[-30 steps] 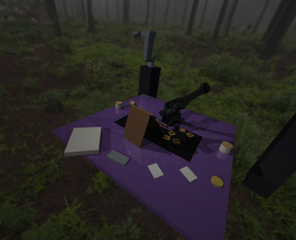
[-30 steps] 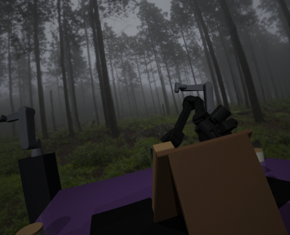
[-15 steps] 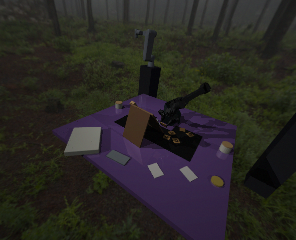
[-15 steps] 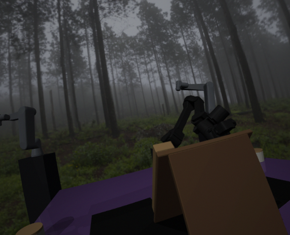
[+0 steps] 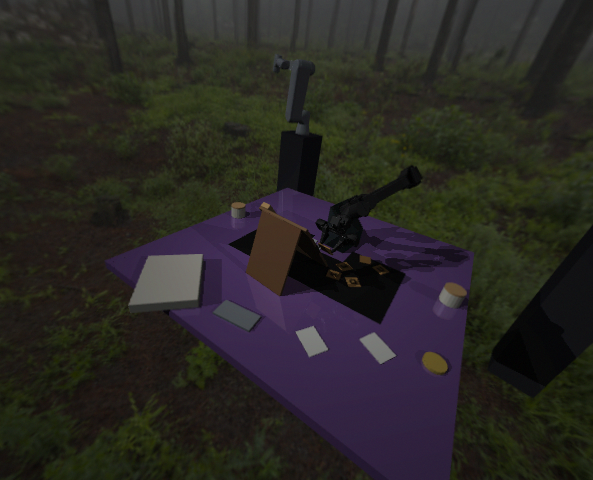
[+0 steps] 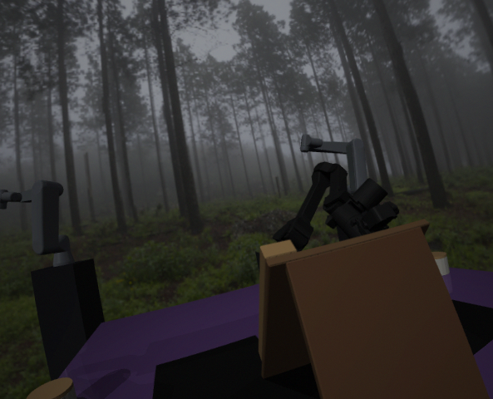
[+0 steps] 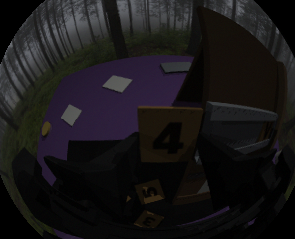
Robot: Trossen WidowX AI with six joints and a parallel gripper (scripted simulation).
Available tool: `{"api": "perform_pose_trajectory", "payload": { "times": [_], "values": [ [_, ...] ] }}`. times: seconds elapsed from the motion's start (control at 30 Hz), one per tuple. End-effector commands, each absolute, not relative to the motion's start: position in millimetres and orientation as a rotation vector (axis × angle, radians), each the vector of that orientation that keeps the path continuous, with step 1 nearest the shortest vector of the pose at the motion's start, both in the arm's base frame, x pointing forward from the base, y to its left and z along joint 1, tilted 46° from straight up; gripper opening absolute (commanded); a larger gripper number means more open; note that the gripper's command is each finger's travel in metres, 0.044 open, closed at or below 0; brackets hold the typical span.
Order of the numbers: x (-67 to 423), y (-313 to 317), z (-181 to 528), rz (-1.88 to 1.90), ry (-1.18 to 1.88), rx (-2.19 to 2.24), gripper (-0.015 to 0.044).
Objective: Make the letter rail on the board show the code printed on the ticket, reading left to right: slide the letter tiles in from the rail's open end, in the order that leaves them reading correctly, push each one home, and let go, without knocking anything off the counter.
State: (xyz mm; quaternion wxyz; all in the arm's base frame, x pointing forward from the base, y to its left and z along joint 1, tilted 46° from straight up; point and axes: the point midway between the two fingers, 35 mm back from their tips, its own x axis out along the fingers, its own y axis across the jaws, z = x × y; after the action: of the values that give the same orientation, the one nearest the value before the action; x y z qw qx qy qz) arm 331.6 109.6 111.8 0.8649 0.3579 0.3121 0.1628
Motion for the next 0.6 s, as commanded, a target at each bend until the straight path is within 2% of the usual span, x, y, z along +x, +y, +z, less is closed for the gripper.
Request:
{"api": "perform_pose_trajectory", "payload": {
  "times": [0.0, 0.57],
  "values": [
    [331.6, 108.3, 109.2, 0.343, 0.657, 0.749, 0.0000],
    [332.1, 102.4, 103.0, 0.343, 0.657, 0.748, 0.0000]
  ]
}}
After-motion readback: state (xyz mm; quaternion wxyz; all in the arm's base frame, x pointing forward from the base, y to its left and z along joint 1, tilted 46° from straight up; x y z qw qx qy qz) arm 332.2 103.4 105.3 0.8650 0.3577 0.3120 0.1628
